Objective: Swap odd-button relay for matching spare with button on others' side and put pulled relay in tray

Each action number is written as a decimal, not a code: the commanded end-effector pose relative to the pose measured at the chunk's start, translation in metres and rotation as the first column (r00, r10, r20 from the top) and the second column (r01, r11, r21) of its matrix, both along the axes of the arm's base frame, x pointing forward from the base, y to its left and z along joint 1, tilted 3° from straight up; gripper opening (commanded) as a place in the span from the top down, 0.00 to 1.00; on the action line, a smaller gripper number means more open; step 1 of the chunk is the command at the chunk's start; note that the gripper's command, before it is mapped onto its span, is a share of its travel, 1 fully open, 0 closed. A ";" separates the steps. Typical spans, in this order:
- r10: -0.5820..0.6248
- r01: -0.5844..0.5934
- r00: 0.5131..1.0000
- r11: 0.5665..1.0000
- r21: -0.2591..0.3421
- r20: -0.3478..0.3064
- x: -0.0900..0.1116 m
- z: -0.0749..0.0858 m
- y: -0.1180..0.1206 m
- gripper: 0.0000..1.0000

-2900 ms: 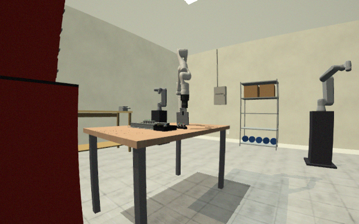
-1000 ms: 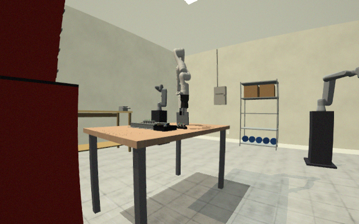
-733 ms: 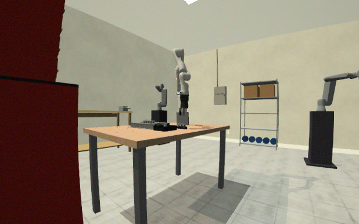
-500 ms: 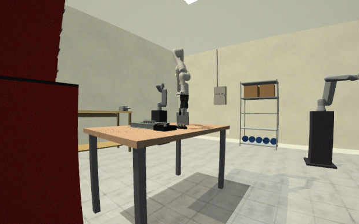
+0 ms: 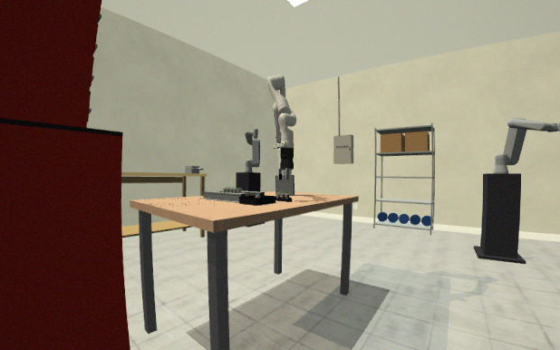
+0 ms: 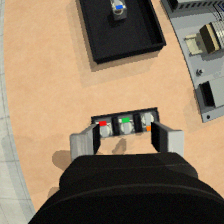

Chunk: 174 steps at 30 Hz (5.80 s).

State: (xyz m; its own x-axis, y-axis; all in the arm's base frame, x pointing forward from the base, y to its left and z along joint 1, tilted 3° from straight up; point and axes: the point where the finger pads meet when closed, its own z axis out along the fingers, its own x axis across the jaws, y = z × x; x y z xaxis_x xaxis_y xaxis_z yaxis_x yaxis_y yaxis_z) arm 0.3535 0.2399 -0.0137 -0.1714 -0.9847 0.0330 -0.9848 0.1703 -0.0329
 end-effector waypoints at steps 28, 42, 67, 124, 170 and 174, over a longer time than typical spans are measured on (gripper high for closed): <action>0.328 -0.328 0.945 0.945 0.001 -0.007 0.000 0.001 0.001 0.00; 0.508 -0.509 0.861 0.861 -0.003 -0.019 -0.001 0.000 -0.004 0.00; 0.720 -0.720 0.693 0.694 -0.005 -0.029 -0.001 0.000 -0.003 0.00; 0.996 -0.998 0.067 0.068 0.010 -0.060 0.001 0.000 -0.003 0.00; 0.992 -0.994 -0.111 -0.110 0.017 -0.067 0.002 -0.049 -0.004 0.00; 0.992 -0.994 -0.110 -0.110 0.018 -0.067 0.001 -0.061 -0.004 0.00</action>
